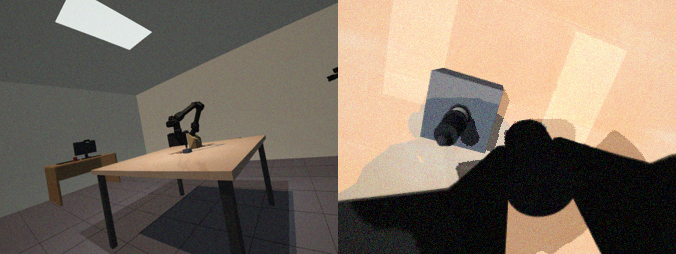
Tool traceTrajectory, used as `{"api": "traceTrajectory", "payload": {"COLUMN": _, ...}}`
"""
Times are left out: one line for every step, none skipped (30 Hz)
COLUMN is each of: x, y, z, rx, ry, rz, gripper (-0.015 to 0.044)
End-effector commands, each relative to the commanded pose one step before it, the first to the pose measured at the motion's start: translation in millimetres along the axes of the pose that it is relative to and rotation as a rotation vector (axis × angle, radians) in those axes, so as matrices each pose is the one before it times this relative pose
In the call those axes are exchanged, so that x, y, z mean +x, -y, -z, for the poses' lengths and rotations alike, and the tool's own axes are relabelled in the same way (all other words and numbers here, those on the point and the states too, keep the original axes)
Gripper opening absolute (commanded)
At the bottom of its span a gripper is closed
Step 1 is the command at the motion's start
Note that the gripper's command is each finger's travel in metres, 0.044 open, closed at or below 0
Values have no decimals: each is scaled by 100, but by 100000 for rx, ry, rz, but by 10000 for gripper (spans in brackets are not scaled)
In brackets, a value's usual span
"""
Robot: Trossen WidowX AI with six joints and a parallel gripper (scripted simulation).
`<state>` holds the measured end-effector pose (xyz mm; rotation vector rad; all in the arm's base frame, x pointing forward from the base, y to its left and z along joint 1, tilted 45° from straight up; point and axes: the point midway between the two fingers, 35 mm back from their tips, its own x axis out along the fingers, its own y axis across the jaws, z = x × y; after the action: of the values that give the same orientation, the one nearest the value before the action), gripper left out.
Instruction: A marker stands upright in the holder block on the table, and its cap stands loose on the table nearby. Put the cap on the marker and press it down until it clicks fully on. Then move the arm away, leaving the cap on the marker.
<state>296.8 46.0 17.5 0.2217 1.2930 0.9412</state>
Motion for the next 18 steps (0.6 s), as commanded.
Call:
{"api": "traceTrajectory", "payload": {"x": -620, "y": -1431, "z": -283, "rx": 475, "ry": 660, "rz": -108, "gripper": 0}}
{"api": "traceTrajectory", "payload": {"x": -104, "y": -300, "z": -46, "rx": 2, "ry": 4, "rz": -23, "gripper": 0}}
{"api": "traceTrajectory", "payload": {"x": -103, "y": -300, "z": -43, "rx": 2, "ry": 4, "rz": -24, "gripper": 0}}
{"api": "traceTrajectory", "payload": {"x": -102, "y": -301, "z": -40, "rx": 2, "ry": 4, "rz": -25, "gripper": 0}}
{"api": "traceTrajectory", "payload": {"x": -100, "y": -301, "z": -36, "rx": 2, "ry": 4, "rz": -27, "gripper": 0}}
{"api": "traceTrajectory", "payload": {"x": -99, "y": -301, "z": -33, "rx": 1, "ry": 5, "rz": -28, "gripper": 0}}
{"api": "traceTrajectory", "payload": {"x": -98, "y": -301, "z": -29, "rx": 1, "ry": 5, "rz": -29, "gripper": 0}}
{"api": "traceTrajectory", "payload": {"x": -97, "y": -302, "z": -26, "rx": 1, "ry": 5, "rz": -31, "gripper": 0}}
{"api": "traceTrajectory", "payload": {"x": -96, "y": -302, "z": -23, "rx": 1, "ry": 5, "rz": -32, "gripper": 0}}
{"api": "traceTrajectory", "payload": {"x": -95, "y": -302, "z": -19, "rx": 1, "ry": 5, "rz": -33, "gripper": 0}}
{"api": "traceTrajectory", "payload": {"x": -94, "y": -302, "z": -16, "rx": 1, "ry": 5, "rz": -35, "gripper": 0}}
{"api": "traceTrajectory", "payload": {"x": -93, "y": -302, "z": -12, "rx": 1, "ry": 6, "rz": -36, "gripper": 0}}
{"api": "traceTrajectory", "payload": {"x": -76, "y": -248, "z": -8, "rx": 0, "ry": 5, "rz": -30, "gripper": 0}}
{"api": "traceTrajectory", "payload": {"x": -45, "y": -149, "z": -4, "rx": 0, "ry": 3, "rz": -19, "gripper": 0}}
{"api": "traceTrajectory", "payload": {"x": -15, "y": -50, "z": -1, "rx": 0, "ry": 1, "rz": -6, "gripper": 0}}
{"api": "traceTrajectory", "payload": {"x": 0, "y": 0, "z": 0, "rx": 0, "ry": 0, "rz": 0, "gripper": 0}}
{"api": "traceTrajectory", "payload": {"x": 34, "y": 0, "z": 1, "rx": 0, "ry": 1, "rz": -1, "gripper": 0}}
{"api": "traceTrajectory", "payload": {"x": 103, "y": 0, "z": 2, "rx": -1, "ry": 2, "rz": -4, "gripper": 0}}
